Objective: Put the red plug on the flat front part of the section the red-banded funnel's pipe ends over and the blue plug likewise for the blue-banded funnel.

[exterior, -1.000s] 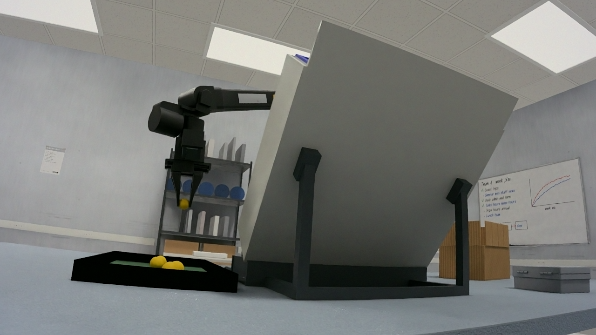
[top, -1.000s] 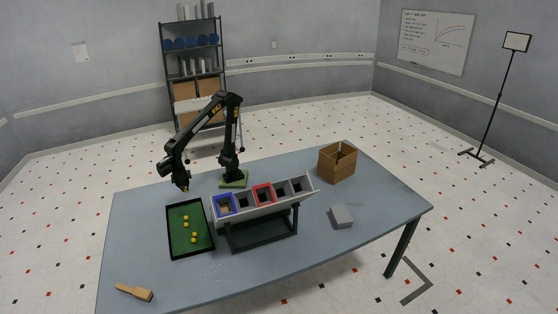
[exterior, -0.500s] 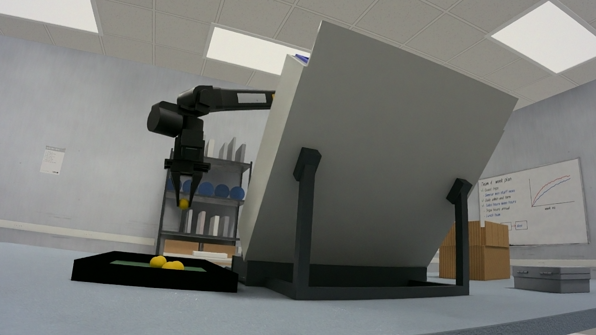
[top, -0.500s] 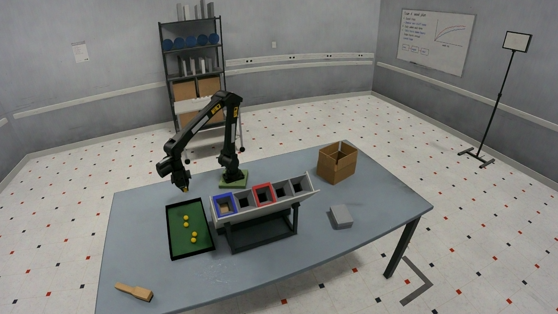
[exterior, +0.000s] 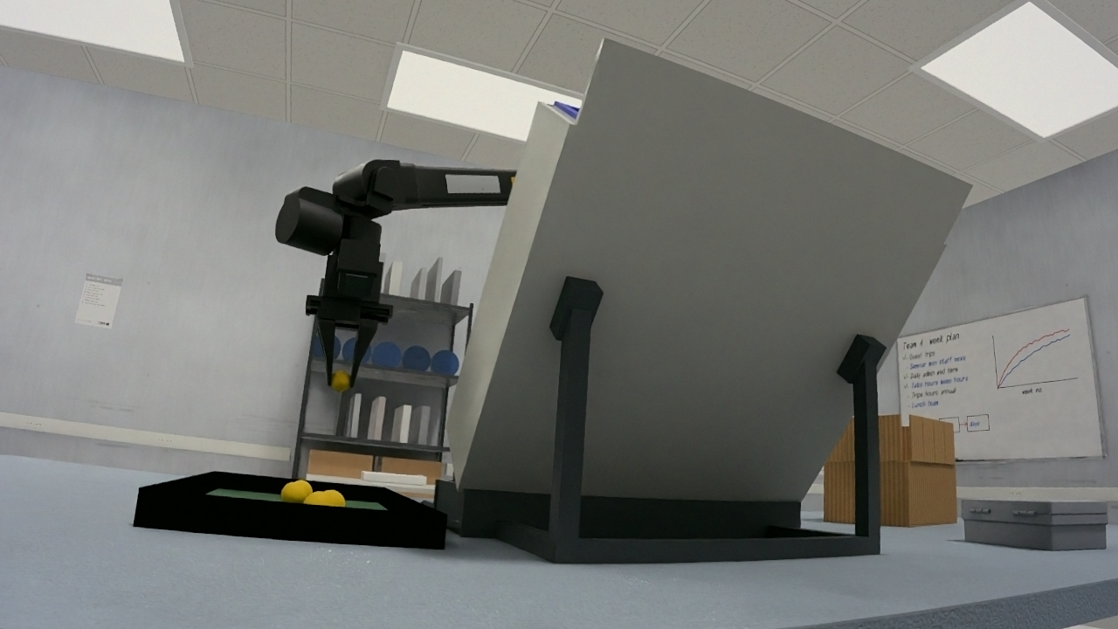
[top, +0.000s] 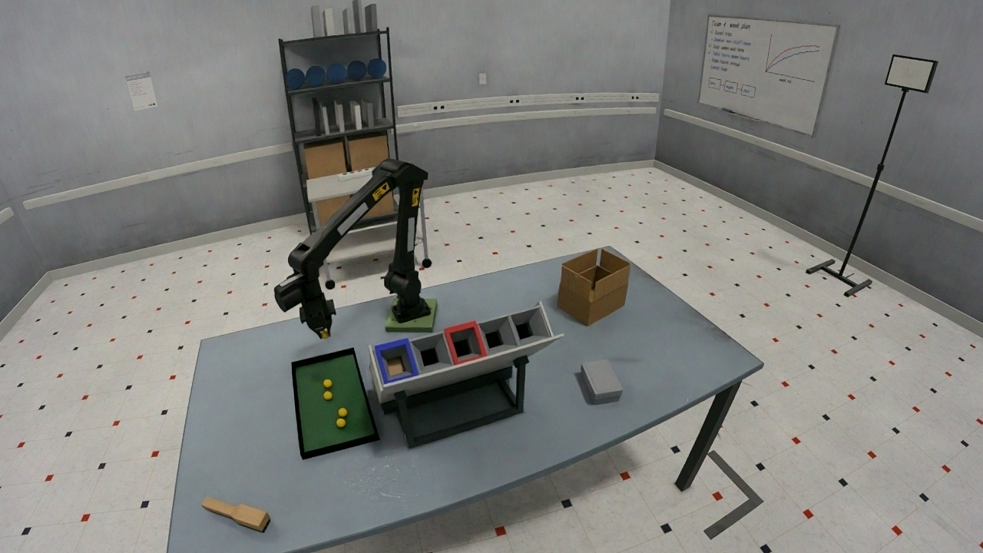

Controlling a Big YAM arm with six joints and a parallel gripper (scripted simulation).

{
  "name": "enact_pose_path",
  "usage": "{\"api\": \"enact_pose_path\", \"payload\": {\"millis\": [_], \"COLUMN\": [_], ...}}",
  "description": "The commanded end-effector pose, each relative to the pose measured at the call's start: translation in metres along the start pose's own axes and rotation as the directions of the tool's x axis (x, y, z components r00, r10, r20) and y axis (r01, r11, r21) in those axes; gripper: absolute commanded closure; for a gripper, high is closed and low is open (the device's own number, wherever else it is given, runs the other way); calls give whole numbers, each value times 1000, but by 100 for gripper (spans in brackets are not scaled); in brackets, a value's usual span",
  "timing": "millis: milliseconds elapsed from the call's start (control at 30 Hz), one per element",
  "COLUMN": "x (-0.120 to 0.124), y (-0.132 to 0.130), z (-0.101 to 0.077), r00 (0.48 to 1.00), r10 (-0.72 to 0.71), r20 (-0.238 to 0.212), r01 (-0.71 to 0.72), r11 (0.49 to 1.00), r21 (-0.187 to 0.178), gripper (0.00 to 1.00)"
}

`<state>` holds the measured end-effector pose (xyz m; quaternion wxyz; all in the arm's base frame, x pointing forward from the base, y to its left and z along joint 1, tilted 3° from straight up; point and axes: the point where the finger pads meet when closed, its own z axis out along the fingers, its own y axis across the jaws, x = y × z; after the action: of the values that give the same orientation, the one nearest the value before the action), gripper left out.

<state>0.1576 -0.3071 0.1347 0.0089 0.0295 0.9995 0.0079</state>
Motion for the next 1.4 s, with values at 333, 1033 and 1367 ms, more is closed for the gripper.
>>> {"api": "enact_pose_path", "payload": {"millis": [333, 1033, 1367], "x": [-11, -42, -114], "y": [-21, -22, -9], "z": [-26, -40, -59], "r00": [999, 1000, 1000], "r10": [-7, -1, 0], "r20": [33, 7, 1], "r01": [5, 1, 0], "r11": [999, 1000, 1000], "r21": [50, 10, 0], "gripper": [100, 100, 100]}}
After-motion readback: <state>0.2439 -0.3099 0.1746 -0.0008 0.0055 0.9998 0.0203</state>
